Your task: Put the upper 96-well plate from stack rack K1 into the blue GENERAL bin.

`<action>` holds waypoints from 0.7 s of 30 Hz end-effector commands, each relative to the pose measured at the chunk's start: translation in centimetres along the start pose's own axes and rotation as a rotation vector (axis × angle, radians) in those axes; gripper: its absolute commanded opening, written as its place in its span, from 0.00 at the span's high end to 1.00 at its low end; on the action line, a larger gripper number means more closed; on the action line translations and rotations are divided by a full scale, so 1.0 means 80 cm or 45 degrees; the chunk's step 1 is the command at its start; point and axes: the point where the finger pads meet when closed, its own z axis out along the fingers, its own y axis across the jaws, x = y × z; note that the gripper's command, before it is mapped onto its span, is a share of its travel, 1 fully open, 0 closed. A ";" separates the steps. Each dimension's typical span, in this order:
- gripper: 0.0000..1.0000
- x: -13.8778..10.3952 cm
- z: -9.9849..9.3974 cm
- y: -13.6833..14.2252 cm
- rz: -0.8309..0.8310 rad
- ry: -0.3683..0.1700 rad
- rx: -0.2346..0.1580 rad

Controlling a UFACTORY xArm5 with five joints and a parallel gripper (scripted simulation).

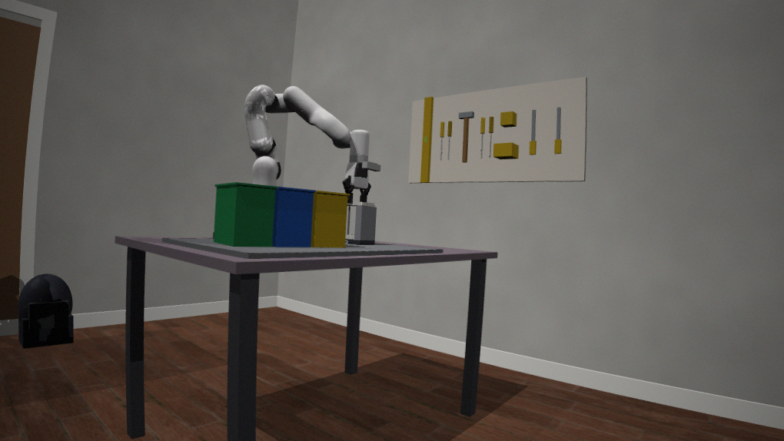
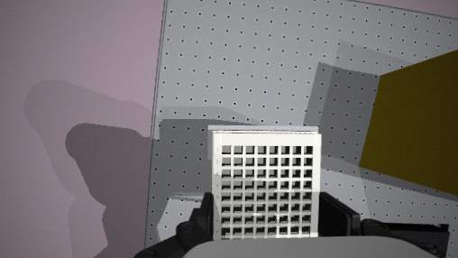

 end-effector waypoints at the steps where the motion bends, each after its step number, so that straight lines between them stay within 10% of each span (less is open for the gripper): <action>1: 1.00 0.001 -0.014 -0.001 0.000 0.003 0.003; 21: 1.00 0.001 -0.052 -0.001 0.000 0.004 0.003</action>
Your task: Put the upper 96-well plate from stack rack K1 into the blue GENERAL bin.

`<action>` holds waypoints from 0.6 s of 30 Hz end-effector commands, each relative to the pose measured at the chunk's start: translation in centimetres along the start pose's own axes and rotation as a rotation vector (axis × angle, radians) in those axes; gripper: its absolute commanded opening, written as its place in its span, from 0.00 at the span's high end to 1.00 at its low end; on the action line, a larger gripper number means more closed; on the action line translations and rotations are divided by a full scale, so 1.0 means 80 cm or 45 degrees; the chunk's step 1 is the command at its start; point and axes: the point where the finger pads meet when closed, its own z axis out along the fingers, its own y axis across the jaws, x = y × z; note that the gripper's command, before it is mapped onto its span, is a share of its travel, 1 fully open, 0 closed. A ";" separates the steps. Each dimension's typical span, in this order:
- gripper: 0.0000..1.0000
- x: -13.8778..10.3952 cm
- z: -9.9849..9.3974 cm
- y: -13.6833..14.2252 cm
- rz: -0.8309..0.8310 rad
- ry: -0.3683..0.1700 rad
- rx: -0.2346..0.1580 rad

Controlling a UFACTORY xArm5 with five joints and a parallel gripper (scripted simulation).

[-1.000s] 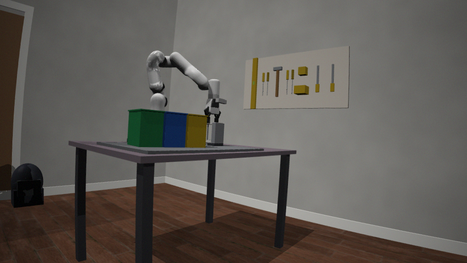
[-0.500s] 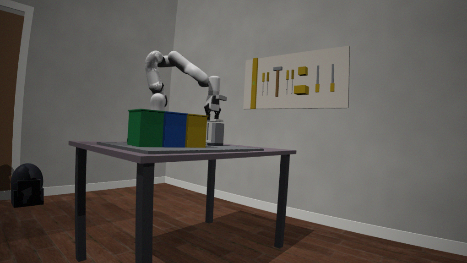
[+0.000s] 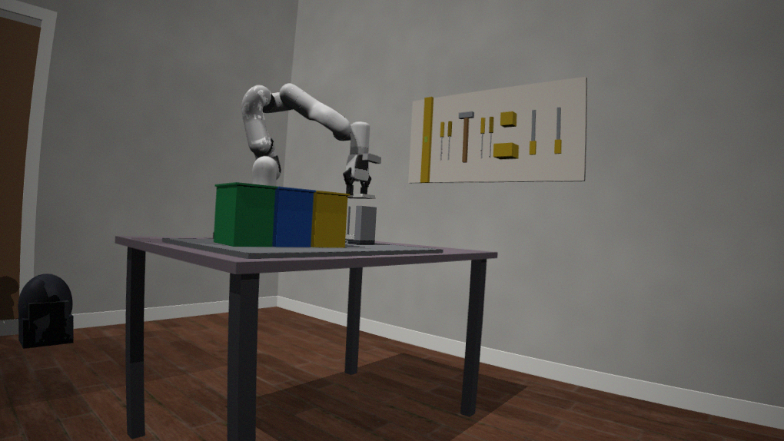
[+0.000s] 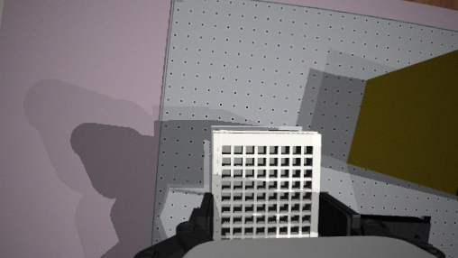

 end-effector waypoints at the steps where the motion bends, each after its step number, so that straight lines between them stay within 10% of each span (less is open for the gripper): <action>1: 1.00 0.001 -0.014 -0.001 0.000 0.003 0.003; 18: 1.00 0.001 -0.046 -0.001 0.000 0.003 0.003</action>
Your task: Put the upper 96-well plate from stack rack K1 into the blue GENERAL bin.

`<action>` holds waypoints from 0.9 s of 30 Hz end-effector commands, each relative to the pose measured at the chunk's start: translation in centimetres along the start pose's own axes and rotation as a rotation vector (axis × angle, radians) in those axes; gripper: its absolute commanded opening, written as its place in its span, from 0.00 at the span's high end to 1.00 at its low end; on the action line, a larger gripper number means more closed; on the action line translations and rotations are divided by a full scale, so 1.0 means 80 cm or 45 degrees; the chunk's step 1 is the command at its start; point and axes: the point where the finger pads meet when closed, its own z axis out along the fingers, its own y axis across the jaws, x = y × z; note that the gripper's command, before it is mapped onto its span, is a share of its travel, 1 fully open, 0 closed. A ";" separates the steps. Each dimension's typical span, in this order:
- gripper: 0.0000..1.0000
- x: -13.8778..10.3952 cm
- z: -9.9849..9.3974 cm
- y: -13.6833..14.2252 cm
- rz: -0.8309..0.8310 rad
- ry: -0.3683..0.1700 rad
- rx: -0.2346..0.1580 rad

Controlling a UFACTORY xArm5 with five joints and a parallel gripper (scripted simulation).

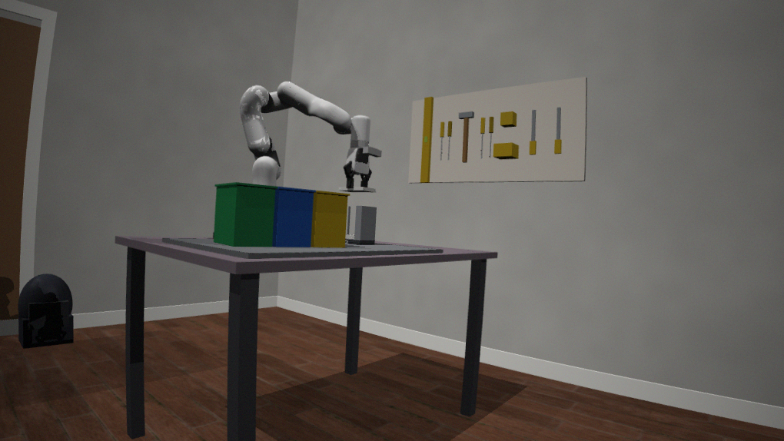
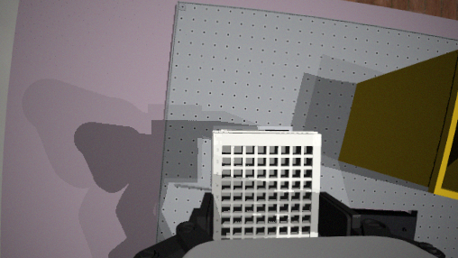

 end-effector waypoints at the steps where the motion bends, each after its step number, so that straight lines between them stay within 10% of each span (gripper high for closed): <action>1: 1.00 0.001 -0.012 -0.001 0.000 0.003 0.003; 27: 1.00 0.001 -0.037 -0.001 0.000 0.003 0.003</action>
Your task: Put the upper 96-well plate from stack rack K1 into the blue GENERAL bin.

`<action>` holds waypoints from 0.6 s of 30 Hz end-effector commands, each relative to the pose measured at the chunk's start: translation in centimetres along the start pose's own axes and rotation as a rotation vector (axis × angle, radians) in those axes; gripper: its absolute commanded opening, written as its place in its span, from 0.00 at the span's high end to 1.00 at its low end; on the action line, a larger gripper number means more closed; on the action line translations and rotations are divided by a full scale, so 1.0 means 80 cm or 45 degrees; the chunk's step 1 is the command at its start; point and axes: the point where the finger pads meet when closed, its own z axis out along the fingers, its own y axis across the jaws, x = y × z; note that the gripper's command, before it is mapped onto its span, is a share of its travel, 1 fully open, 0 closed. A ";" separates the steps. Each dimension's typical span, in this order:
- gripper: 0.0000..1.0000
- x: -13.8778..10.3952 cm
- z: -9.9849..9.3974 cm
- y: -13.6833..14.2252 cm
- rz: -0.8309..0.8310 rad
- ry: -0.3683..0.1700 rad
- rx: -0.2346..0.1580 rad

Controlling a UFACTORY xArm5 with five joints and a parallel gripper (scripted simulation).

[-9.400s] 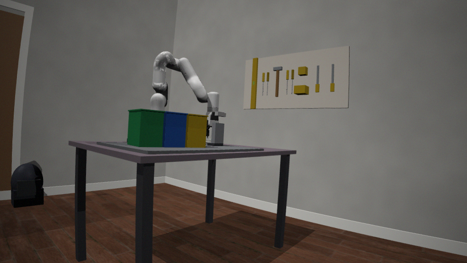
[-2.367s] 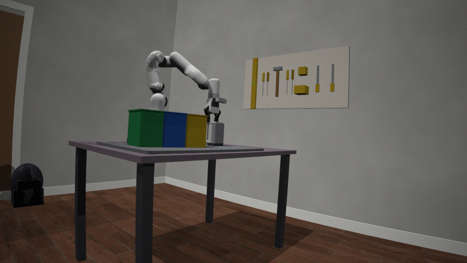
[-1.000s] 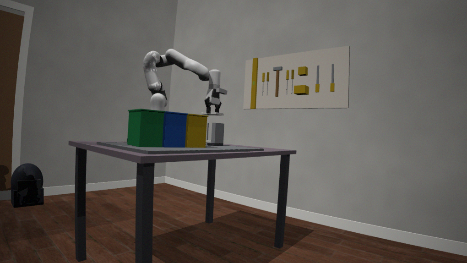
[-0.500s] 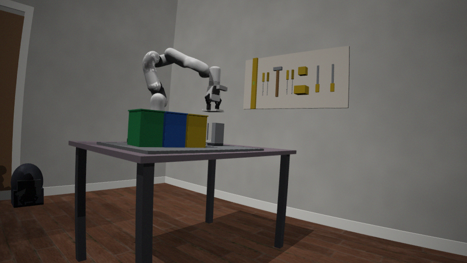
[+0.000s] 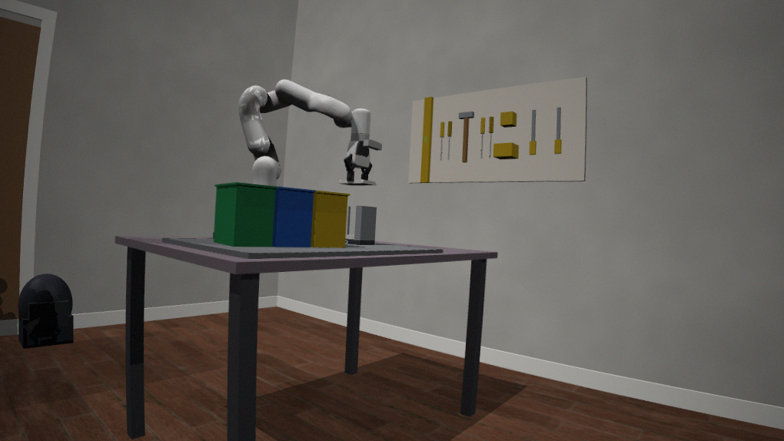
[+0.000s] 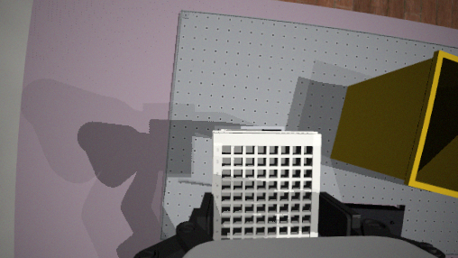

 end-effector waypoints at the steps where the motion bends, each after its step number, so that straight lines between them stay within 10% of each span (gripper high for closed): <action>1: 1.00 0.001 -0.002 -0.001 0.000 0.004 0.003; 18: 1.00 0.006 0.001 0.062 0.308 0.004 0.003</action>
